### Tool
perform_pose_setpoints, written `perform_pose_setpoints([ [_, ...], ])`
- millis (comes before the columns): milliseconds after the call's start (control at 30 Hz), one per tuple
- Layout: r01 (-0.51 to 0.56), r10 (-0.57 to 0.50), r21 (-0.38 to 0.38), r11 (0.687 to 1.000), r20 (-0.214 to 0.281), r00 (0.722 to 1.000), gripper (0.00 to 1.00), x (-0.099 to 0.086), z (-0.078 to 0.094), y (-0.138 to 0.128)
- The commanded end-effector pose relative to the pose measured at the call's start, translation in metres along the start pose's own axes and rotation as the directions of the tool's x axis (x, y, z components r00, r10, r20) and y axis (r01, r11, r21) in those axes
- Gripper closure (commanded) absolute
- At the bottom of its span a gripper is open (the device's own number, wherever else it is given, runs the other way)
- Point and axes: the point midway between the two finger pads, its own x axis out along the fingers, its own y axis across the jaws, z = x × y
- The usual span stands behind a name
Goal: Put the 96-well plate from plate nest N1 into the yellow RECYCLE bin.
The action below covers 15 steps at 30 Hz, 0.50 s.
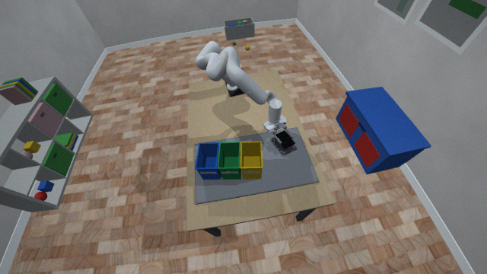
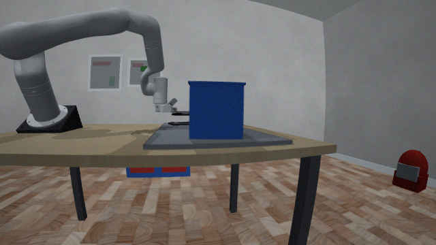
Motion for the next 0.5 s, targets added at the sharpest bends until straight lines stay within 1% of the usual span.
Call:
perform_pose_setpoints([
  [0, 0.000, 0.000, 0.000, 1.000, 0.002, 1.000, 1.00, 0.001, 0.010, 0.000],
  [467, 0.000, 0.000, 0.000, 1.000, 0.002, 1.000, 1.00, 0.001, 0.030, 0.000],
])
